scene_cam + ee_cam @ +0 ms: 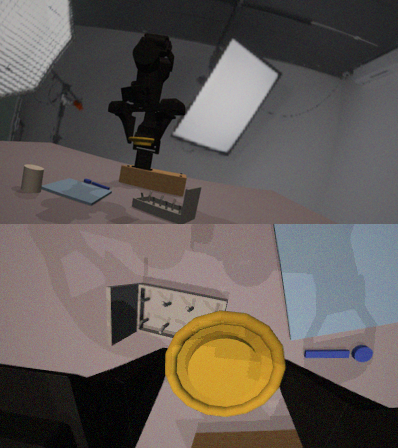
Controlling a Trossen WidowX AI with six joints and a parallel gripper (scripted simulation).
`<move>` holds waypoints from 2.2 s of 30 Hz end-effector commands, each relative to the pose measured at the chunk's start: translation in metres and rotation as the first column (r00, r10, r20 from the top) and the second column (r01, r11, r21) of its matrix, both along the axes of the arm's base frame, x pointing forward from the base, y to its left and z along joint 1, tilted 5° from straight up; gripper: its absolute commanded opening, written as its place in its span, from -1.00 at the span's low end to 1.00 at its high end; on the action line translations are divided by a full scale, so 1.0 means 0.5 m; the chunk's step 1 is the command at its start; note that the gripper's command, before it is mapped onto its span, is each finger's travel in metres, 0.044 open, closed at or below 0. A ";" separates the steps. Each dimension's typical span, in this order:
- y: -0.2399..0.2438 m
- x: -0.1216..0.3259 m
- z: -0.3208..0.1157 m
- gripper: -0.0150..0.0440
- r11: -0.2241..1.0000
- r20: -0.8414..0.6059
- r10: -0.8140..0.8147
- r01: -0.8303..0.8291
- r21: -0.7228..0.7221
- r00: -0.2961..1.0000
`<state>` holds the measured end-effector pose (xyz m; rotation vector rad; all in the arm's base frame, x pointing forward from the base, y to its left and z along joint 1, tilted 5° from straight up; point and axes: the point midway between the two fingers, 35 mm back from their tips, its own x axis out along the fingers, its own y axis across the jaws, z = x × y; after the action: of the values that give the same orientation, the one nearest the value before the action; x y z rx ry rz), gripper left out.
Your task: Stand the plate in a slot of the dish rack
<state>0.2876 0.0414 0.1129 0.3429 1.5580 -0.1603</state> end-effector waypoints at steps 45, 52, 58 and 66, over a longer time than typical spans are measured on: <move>0.034 0.058 -0.215 -0.49 0.608 0.893 0.269 -0.783 0.134 0.362; 0.036 0.024 -0.206 -0.49 0.546 0.960 0.240 -0.838 -0.009 0.146; 0.037 -0.014 -0.192 -0.49 0.502 0.977 0.208 -0.852 -0.149 -0.049; 0.039 -0.054 -0.175 -0.49 0.470 0.958 0.175 -0.836 -0.284 -0.227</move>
<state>0.2677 0.0604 0.0228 0.0200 0.1200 1.1475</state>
